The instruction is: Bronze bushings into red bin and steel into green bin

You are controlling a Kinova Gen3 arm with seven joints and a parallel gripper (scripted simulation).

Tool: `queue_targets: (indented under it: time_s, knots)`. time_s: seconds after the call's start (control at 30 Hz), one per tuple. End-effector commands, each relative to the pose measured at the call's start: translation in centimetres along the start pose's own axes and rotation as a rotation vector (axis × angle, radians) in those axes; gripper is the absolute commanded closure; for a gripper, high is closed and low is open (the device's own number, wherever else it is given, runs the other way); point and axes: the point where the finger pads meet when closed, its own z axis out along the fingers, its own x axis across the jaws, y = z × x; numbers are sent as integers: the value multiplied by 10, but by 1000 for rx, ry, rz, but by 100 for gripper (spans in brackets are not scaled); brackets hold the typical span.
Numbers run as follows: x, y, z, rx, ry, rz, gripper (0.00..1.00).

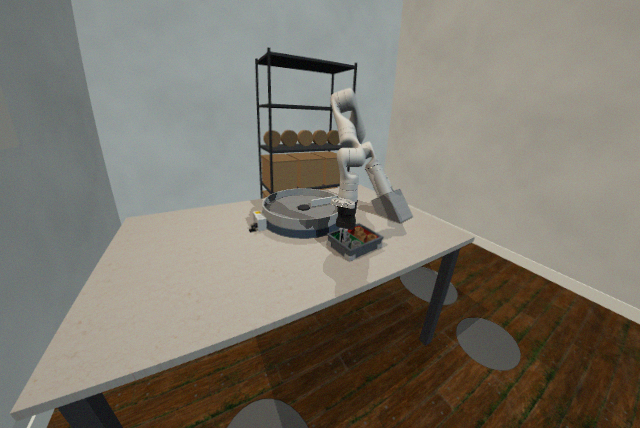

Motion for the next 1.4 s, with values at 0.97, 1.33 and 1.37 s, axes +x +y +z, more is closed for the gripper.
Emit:
queue_targets:
  time_s: [0.97,1.33,1.37]
  knots:
    - [0,-1,-1,2,0,0,53]
    - [0,-1,-1,2,0,0,53]
    - [0,-1,-1,2,0,0,53]
